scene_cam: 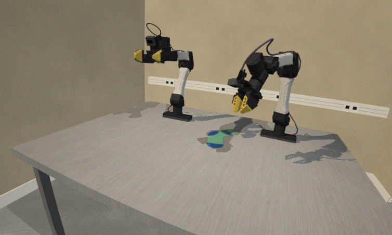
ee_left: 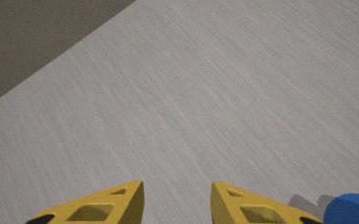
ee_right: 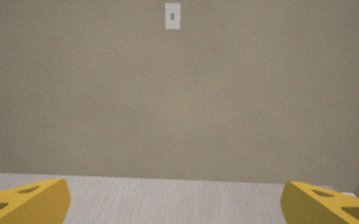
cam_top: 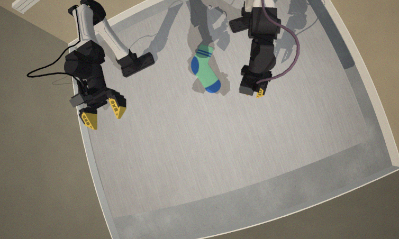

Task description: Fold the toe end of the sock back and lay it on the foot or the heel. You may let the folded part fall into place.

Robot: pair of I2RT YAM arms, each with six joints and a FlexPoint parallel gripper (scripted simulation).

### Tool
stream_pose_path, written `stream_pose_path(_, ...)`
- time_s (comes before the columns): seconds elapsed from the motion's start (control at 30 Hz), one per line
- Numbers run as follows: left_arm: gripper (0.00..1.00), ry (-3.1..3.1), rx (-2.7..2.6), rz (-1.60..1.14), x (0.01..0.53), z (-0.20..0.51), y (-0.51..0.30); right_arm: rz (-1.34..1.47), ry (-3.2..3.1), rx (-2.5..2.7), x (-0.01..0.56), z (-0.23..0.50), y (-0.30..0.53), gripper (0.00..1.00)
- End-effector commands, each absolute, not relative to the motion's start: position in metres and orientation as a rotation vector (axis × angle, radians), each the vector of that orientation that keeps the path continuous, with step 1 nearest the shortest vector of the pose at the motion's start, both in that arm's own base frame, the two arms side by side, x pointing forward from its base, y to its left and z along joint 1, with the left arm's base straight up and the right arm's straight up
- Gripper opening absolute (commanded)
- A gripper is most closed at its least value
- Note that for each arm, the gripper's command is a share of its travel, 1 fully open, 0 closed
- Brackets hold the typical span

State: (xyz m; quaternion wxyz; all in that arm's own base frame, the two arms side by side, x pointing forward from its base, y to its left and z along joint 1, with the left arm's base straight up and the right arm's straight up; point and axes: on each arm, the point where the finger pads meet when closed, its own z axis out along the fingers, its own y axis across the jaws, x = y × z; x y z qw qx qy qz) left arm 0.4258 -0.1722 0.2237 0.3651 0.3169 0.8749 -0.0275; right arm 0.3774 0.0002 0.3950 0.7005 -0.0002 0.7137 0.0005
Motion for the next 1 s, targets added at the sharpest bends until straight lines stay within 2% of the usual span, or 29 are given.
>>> stream_pose_path(0.0,0.34,2.331,0.968,-0.081,0.415,0.201,-0.190,0.000,1.571,0.000,0.375,0.402,0.000,1.00)
stream_pose_path(0.3,0.34,2.418,1.186,-0.071,0.399,0.165,-0.217,0.000,1.571,0.000,0.375,0.402,0.000,1.00)
stream_pose_path(0.97,0.34,2.534,1.901,-0.116,0.318,0.078,-0.281,0.000,1.571,0.000,0.375,0.402,0.000,1.00)
